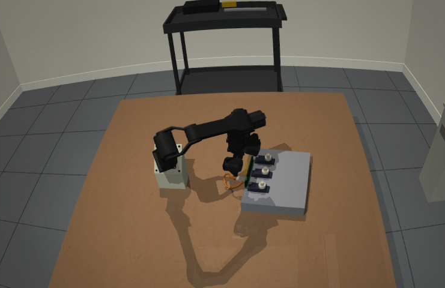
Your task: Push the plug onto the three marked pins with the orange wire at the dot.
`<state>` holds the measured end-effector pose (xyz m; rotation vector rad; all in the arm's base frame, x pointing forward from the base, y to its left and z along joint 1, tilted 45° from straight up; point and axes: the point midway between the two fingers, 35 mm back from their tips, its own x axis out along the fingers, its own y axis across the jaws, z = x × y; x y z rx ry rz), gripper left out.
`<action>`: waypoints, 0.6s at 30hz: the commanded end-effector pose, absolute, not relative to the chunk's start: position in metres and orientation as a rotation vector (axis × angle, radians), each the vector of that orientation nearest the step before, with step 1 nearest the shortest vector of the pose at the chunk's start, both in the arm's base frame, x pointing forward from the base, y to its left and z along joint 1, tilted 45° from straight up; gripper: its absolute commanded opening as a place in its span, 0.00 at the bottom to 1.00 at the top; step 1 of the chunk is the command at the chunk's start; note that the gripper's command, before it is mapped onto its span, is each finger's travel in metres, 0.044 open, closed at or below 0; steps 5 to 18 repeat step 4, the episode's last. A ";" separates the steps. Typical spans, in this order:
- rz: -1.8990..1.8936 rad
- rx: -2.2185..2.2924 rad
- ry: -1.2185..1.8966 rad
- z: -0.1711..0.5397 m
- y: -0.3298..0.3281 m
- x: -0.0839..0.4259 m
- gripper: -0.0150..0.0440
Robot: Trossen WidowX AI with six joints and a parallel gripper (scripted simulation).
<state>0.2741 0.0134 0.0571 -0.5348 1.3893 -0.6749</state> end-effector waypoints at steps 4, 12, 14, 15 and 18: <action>-0.676 -0.529 1.391 0.057 0.014 0.274 1.00; -0.676 -0.529 1.391 0.057 0.014 0.274 1.00; -0.676 -0.529 1.391 0.057 0.014 0.274 1.00; -0.676 -0.529 1.391 0.057 0.014 0.274 1.00; -0.676 -0.529 1.391 0.057 0.014 0.274 1.00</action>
